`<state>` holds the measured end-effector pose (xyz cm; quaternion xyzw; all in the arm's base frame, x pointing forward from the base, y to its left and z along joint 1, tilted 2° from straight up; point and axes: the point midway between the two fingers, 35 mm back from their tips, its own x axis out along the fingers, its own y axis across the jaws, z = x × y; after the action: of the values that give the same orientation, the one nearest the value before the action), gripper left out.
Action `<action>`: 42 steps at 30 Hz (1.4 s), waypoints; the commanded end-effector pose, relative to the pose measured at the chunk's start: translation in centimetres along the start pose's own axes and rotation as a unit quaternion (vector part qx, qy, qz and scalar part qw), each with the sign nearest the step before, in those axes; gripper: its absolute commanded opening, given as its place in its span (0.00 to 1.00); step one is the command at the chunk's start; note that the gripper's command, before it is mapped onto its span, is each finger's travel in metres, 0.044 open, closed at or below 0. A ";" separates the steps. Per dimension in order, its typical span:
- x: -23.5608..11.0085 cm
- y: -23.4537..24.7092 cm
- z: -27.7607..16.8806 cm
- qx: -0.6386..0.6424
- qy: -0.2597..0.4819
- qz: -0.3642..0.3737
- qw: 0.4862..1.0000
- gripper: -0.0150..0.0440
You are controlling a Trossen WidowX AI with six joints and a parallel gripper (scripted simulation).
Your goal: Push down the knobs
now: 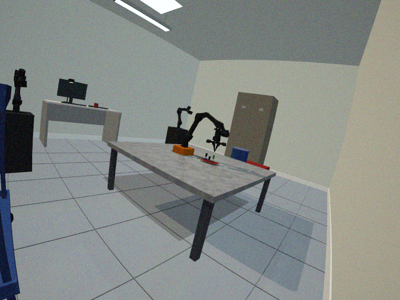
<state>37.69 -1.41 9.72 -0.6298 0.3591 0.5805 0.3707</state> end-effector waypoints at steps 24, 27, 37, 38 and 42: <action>-1.5 -0.4 -1.2 -0.419 -0.008 0.008 0.908 0.25; -1.5 -0.4 -1.2 -0.419 -0.008 0.008 0.908 0.25; 0.5 -0.3 -1.2 -0.419 -0.008 0.008 0.908 0.25; 0.5 -0.3 -1.2 -0.419 -0.008 0.008 0.908 0.25; 0.9 -0.3 -1.2 -0.419 -0.008 0.008 0.908 0.25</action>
<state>38.68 -2.28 9.35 -0.7212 0.0852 0.6836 0.0733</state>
